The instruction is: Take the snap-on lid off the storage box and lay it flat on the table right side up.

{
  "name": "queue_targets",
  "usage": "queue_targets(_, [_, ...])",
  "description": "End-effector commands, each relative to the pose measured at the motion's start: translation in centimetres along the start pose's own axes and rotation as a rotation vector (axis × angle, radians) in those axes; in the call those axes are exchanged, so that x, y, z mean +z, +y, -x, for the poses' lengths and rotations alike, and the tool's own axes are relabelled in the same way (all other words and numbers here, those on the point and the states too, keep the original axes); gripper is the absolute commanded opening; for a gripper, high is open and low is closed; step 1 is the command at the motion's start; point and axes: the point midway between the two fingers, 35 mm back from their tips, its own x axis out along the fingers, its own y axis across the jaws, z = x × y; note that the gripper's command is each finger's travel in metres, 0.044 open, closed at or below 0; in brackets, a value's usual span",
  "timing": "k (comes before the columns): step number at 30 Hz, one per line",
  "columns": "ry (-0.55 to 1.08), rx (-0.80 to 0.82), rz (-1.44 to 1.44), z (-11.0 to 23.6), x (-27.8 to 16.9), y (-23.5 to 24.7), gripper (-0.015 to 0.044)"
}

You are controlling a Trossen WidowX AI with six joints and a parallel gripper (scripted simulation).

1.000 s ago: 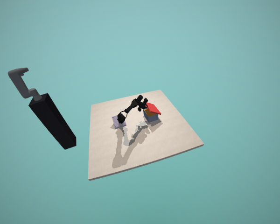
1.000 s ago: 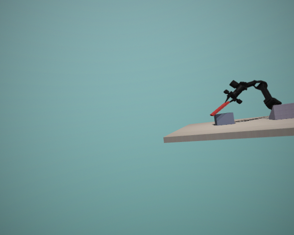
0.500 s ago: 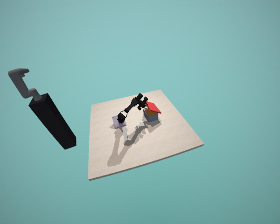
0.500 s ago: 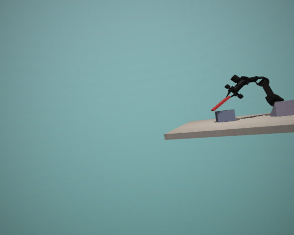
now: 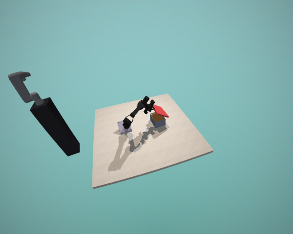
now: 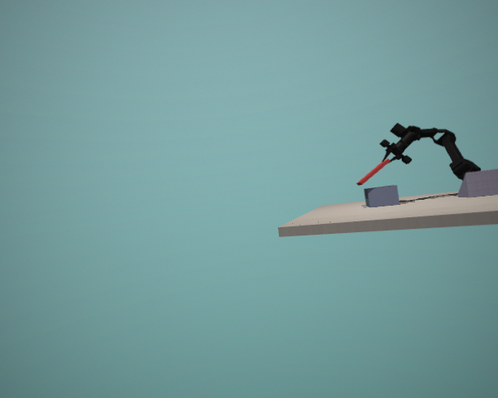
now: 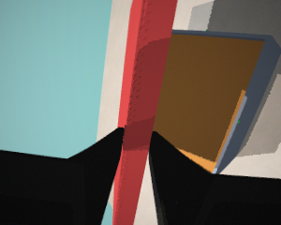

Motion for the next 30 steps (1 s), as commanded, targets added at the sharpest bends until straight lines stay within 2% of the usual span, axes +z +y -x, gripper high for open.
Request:
queue_targets(1, [-0.001,0.006,-0.005,0.0,0.4,-0.1,0.0])
queue_targets(30, [-0.003,0.005,-0.002,0.4,6.2,-0.6,0.0])
